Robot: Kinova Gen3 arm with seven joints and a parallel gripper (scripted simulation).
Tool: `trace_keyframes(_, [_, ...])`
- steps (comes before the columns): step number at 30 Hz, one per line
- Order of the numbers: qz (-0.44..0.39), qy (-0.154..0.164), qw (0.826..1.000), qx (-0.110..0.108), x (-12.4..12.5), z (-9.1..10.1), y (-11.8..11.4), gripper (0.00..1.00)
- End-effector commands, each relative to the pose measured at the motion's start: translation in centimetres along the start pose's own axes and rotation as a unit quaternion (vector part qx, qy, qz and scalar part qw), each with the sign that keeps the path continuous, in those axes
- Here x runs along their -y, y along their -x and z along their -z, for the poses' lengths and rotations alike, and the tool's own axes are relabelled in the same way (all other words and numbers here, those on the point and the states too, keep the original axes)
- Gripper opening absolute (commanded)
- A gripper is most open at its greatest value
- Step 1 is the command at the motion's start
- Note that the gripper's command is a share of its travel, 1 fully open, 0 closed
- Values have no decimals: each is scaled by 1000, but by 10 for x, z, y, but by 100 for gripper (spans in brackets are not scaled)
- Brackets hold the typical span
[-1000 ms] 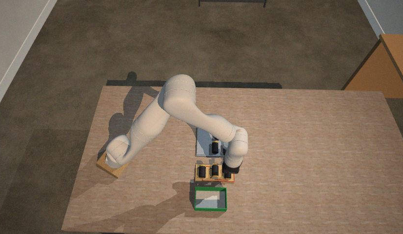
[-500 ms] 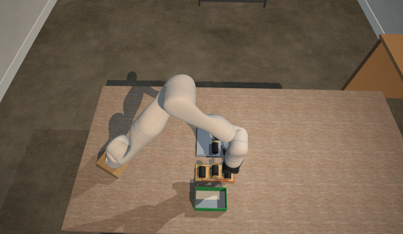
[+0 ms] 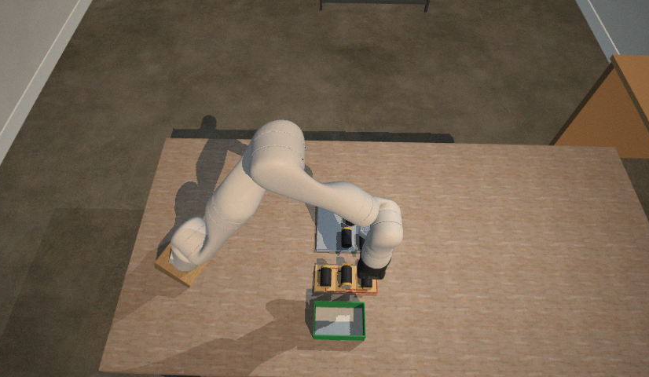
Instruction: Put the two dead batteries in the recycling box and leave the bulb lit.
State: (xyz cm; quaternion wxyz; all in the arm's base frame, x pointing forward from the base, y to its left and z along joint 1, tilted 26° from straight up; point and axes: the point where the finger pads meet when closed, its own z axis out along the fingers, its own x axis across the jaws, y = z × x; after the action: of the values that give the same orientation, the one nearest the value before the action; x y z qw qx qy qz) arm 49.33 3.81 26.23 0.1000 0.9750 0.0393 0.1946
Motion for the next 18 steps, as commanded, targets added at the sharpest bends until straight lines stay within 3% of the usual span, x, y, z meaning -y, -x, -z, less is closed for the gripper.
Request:
trace_keyframes(1, [5,-11,1000,-11,9,20,-5,90])
trace_keyframes(5, [5,-11,1000,-11,9,29,-5,90])
trace_keyframes(18, [5,-11,1000,-11,10,30,-5,90])
